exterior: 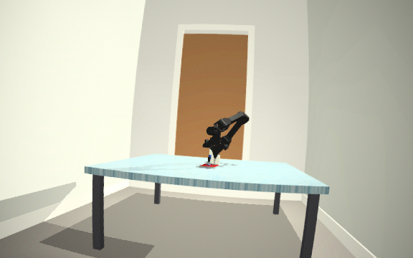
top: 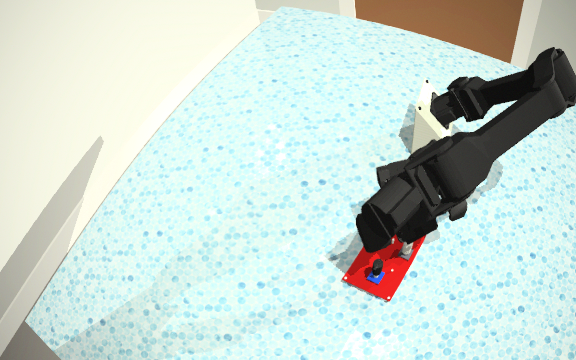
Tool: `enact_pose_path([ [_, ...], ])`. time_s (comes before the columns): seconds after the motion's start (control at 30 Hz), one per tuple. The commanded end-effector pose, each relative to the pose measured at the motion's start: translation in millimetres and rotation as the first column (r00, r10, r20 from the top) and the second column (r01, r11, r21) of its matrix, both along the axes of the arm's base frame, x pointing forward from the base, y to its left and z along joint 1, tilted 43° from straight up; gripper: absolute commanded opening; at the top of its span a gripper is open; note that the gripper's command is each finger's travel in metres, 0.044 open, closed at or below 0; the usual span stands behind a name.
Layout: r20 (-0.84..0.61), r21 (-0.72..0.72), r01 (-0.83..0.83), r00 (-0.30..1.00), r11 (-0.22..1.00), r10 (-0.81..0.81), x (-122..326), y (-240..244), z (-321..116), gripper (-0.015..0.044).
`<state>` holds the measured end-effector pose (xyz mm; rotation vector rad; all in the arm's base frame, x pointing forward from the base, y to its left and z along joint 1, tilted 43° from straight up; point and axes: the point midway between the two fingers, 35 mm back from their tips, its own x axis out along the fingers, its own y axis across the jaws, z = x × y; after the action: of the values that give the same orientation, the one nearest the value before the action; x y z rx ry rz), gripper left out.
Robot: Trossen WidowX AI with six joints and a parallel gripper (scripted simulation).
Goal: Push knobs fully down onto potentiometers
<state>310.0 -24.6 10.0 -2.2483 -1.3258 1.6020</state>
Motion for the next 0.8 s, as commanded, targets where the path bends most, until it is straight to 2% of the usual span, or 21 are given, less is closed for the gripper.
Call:
enact_pose_path([
  [0.0, -0.001, 0.003, -0.005, 1.000, 1.000, 0.005, 0.5, 3.1, -2.0, 0.0000],
  [0.77, -0.001, 0.003, -0.005, 1.000, 1.000, 0.005, -0.1, -4.2, 5.5, 0.0000],
])
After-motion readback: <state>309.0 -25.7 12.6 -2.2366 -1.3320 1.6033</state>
